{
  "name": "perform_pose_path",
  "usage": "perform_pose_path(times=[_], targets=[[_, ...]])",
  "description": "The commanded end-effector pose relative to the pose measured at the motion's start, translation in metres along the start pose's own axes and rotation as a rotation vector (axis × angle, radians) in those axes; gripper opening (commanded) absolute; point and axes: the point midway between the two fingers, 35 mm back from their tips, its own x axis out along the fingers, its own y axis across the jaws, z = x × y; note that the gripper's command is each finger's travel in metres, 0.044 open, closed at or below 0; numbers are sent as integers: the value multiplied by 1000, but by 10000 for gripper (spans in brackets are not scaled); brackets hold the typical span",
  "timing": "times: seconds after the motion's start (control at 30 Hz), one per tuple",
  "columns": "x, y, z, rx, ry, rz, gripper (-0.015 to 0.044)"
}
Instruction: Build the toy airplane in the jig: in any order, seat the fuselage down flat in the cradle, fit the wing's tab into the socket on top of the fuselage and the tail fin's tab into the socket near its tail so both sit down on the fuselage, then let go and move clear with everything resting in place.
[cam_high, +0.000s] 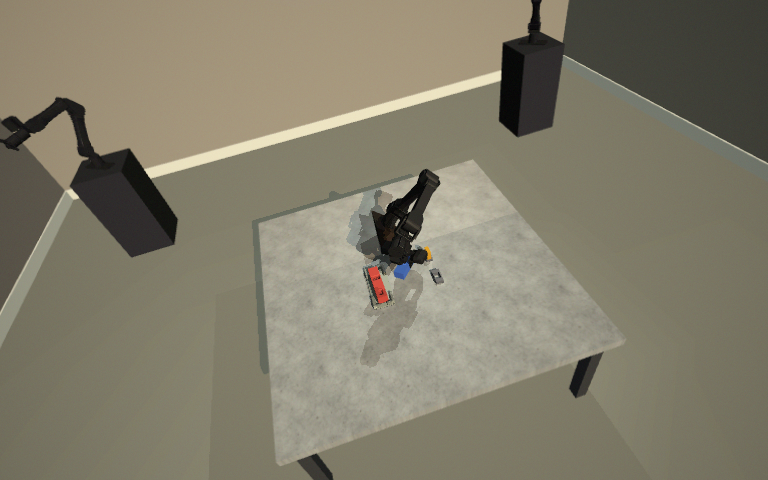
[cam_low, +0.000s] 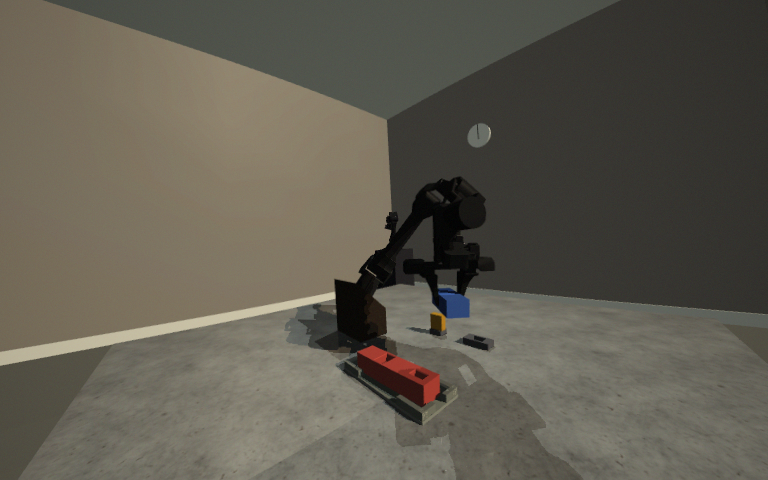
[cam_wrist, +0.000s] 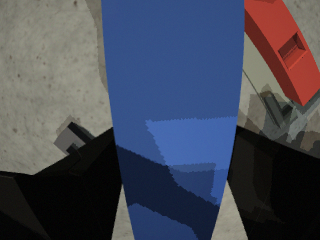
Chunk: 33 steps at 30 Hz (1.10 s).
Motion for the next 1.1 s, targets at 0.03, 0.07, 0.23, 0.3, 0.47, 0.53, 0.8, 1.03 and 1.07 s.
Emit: perform_pose_path(times=[0.03, 0.07, 0.23, 0.3, 0.47, 0.53, 0.8, 1.03, 1.07], targets=[[2, -15, 8, 90, -2, -3, 0], [3, -18, 9, 108, -2, -3, 0], [6, -33, 15, 197, -1, -4, 0], [7, -39, 18, 233, 0, -4, 0], [11, -54, 23, 322, 2, -3, 0], [12, -60, 25, 357, 3, -3, 0], [18, -84, 31, 495, 7, -3, 0], [24, -104, 34, 605, 10, -4, 0], [25, -107, 34, 621, 11, -3, 0]])
